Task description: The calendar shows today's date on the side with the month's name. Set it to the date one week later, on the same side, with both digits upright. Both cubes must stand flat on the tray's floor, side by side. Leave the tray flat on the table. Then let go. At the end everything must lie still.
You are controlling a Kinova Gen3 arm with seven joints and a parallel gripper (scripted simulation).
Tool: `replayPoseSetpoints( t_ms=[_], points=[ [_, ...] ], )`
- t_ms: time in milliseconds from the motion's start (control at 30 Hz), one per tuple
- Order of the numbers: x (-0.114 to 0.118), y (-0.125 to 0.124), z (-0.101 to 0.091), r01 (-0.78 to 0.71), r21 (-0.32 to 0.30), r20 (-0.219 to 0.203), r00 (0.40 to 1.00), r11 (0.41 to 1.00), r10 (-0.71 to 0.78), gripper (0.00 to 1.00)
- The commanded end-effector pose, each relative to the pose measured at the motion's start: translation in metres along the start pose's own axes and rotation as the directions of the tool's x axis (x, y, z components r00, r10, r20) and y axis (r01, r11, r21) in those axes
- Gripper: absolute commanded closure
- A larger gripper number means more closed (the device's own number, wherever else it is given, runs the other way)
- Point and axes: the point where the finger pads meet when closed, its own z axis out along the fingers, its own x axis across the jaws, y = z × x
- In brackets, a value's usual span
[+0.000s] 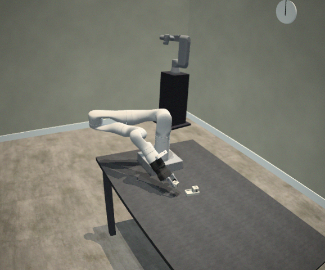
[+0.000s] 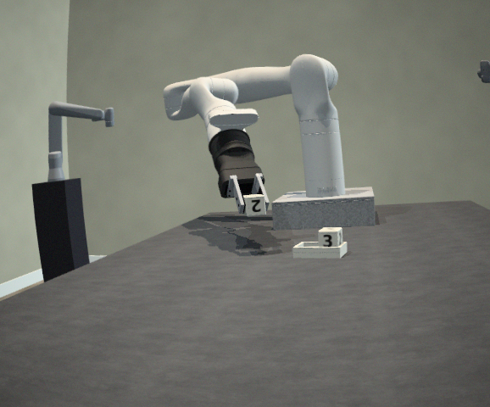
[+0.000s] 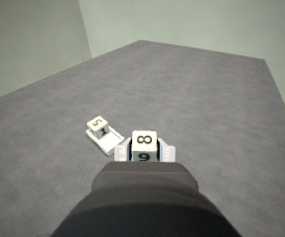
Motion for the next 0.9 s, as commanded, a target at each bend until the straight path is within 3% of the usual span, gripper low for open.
replayPoseSetpoints(
  t_ms=[0,867],
  points=[
    [0.0,0.001,0.002,-0.002,0.002,0.001,1.0,1.0,0.002,0.4],
    [0.0,0.026,0.026,-0.002,0.002,0.001,1.0,1.0,0.002,0.4]
  ],
)
